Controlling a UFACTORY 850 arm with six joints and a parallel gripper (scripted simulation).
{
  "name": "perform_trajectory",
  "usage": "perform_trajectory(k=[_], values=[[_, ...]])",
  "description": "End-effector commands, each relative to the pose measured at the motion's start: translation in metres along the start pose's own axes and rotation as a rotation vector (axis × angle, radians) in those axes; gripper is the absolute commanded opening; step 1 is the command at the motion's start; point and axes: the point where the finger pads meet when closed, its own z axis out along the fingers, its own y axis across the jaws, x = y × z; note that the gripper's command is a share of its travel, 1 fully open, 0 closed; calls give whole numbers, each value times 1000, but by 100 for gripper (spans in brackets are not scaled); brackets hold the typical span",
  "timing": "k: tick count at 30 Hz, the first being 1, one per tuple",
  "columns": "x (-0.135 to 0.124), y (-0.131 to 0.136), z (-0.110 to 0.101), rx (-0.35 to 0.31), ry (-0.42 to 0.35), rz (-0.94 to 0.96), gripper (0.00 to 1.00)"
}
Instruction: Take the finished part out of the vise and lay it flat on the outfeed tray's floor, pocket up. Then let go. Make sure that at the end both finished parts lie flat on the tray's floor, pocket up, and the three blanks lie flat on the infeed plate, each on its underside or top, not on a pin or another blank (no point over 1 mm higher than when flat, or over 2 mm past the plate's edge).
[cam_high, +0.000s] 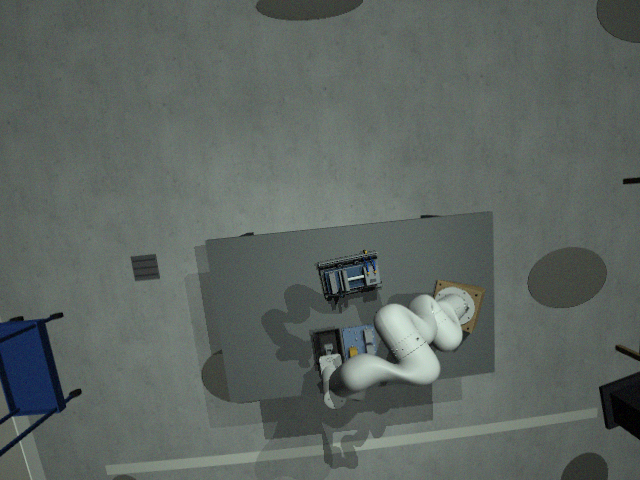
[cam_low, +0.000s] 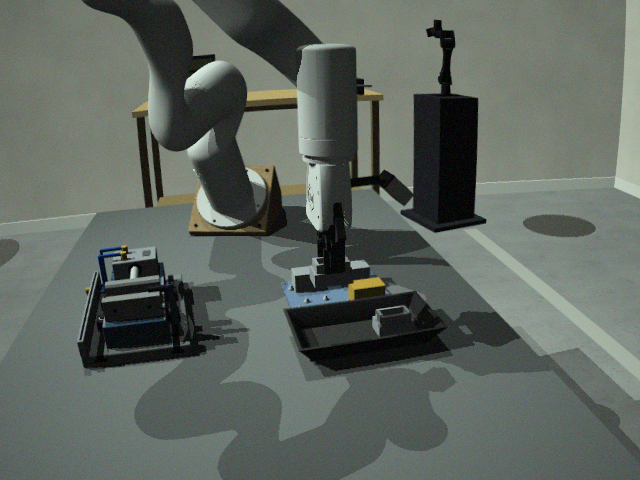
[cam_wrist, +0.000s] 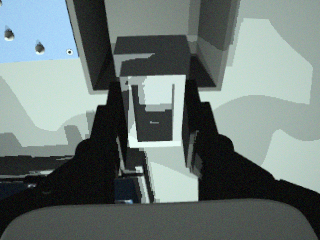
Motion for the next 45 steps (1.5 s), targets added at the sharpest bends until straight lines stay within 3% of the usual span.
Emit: perform_trajectory(k=[1, 45], values=[[0, 1, 4, -1, 1, 1, 0], [0, 2, 75, -1, 1, 1, 0]])
